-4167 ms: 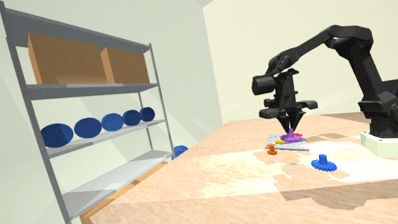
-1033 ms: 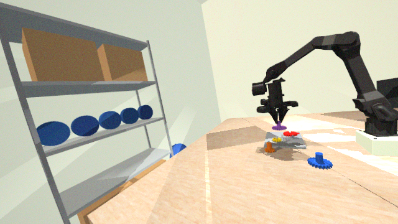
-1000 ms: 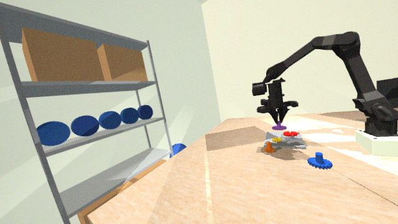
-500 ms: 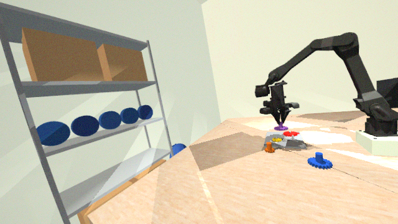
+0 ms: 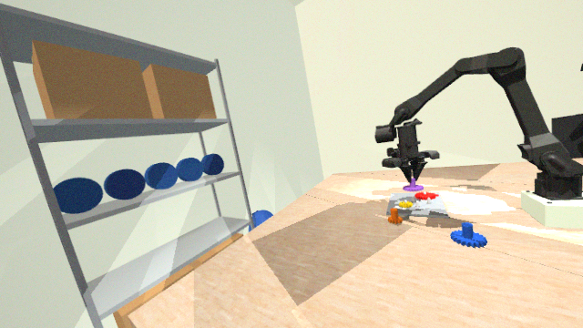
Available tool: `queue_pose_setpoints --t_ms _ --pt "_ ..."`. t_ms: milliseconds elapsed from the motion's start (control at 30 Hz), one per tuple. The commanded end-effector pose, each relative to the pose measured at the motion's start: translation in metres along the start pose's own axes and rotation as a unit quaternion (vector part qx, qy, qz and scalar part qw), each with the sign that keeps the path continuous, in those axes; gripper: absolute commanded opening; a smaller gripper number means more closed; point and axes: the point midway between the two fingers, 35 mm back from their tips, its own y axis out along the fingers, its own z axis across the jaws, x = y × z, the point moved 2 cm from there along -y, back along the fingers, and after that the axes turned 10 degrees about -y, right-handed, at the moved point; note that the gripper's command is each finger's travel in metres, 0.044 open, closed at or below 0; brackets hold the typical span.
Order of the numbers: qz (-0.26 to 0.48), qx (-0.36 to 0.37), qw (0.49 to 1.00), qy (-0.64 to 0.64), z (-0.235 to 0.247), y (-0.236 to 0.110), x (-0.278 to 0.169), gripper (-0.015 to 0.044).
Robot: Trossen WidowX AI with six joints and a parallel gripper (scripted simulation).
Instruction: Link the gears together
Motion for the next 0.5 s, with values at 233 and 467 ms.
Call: queue_pose_setpoints --t_ms 233,467 --pt "-0.004 -0.001 1.000 -0.001 -0.0006 -0.0010 0.0007 0.0000" --pt "-0.004 -0.001 1.000 -0.016 -0.0003 0.0020 0.0007 0.0000"
